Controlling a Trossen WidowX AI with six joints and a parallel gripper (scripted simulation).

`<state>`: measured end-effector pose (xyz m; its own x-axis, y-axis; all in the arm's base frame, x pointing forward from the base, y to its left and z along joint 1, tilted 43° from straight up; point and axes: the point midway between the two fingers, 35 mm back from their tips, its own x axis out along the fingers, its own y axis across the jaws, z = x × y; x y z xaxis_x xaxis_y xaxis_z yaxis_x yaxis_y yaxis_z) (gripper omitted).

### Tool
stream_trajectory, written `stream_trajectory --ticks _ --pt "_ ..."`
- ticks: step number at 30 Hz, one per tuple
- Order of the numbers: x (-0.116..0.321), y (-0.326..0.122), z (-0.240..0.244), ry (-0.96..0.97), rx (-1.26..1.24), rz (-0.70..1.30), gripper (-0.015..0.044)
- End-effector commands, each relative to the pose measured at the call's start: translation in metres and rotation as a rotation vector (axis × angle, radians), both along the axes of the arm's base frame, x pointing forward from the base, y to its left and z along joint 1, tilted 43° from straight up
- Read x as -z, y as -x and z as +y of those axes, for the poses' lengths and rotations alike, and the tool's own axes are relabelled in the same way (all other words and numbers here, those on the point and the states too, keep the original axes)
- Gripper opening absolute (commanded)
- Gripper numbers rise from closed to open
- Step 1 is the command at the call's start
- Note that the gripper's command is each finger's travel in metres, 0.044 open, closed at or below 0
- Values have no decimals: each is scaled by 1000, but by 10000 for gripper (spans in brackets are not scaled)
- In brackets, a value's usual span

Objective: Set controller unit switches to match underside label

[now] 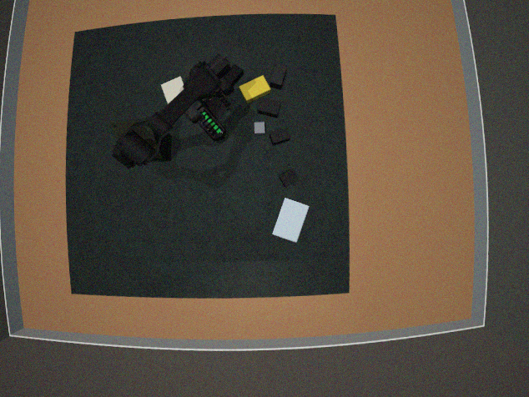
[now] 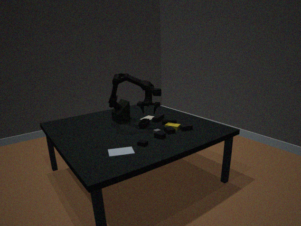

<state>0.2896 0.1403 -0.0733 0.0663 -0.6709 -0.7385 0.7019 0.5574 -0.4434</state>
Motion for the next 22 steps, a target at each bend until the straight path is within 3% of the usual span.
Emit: stream_trajectory --ticks 1,4,14,22 --pt "-24 1 26 -10 -2 -6 335" --pt "-53 6 49 -10 -2 -5 256" --pt "-56 7 51 -10 -2 -5 0" --pt "-56 7 51 -10 -2 -5 0"
